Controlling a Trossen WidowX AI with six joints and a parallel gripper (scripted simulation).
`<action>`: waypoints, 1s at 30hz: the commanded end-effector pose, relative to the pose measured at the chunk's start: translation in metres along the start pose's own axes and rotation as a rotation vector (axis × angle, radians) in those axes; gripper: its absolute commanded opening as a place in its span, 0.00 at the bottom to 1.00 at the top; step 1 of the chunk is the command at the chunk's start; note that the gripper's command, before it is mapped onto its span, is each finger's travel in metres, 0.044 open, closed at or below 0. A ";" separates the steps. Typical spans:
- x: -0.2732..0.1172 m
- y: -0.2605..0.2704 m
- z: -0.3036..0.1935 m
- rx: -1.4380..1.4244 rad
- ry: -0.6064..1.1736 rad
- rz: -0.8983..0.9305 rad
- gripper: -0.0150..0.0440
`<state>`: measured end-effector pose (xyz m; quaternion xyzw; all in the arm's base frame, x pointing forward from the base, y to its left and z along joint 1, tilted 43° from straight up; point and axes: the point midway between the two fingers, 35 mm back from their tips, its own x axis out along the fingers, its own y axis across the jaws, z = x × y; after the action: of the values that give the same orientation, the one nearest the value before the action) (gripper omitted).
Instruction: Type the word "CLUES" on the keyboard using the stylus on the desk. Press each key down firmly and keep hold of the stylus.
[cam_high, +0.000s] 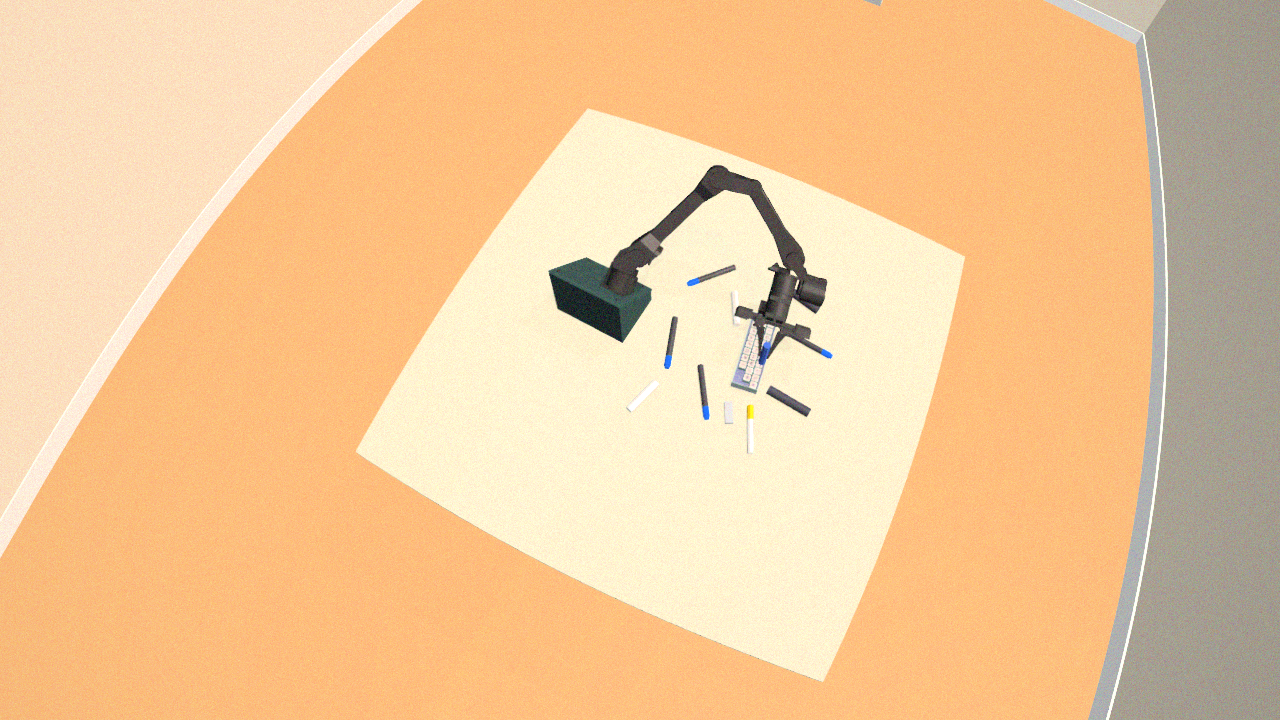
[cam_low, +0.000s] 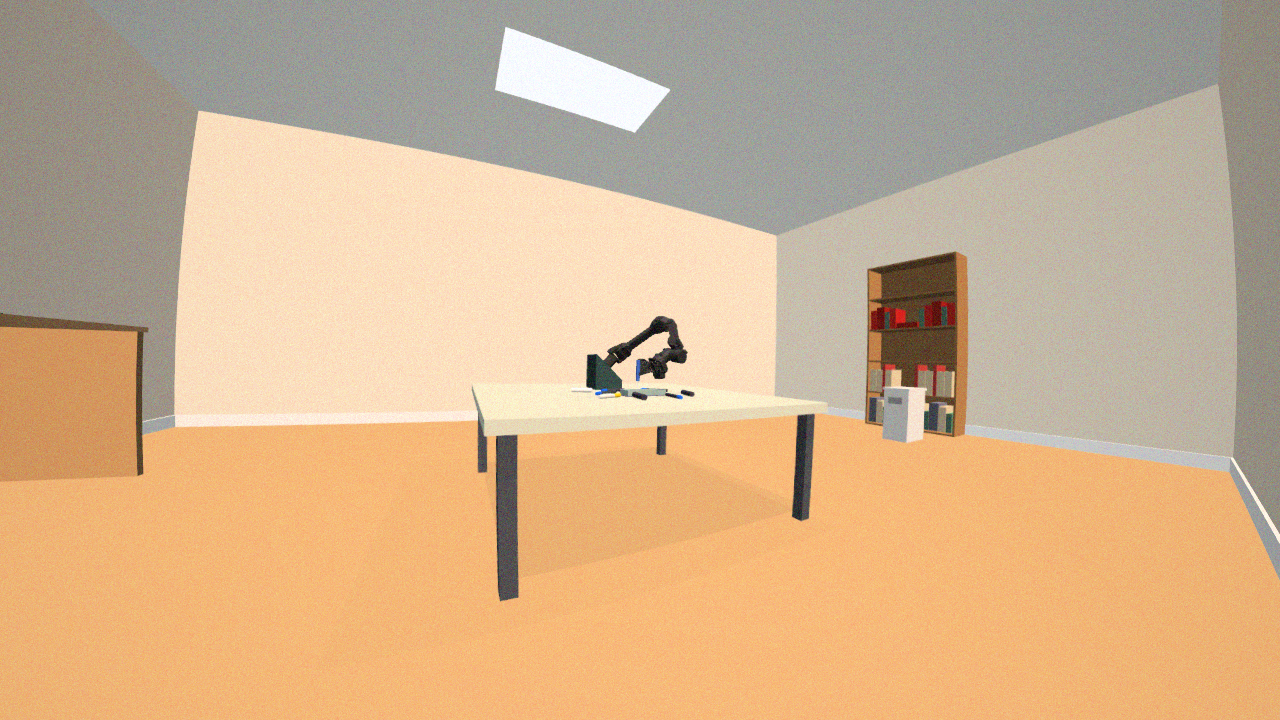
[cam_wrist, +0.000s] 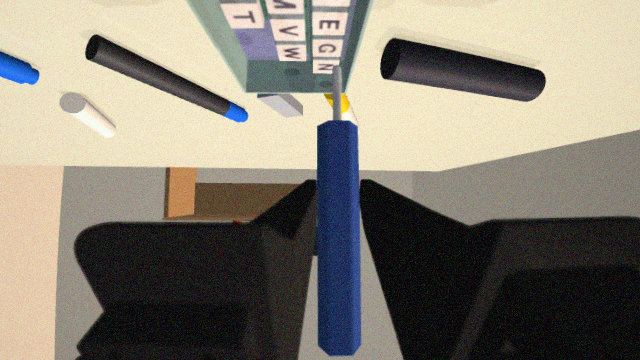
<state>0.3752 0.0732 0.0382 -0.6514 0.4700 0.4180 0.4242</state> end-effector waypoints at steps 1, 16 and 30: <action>0.004 0.001 0.003 0.005 0.000 0.005 0.25; 0.008 0.001 0.007 0.005 0.000 0.005 0.39; 0.008 0.002 0.010 0.005 0.000 0.006 0.39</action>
<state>0.3737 0.0797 0.0290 -0.6499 0.4715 0.4196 0.4234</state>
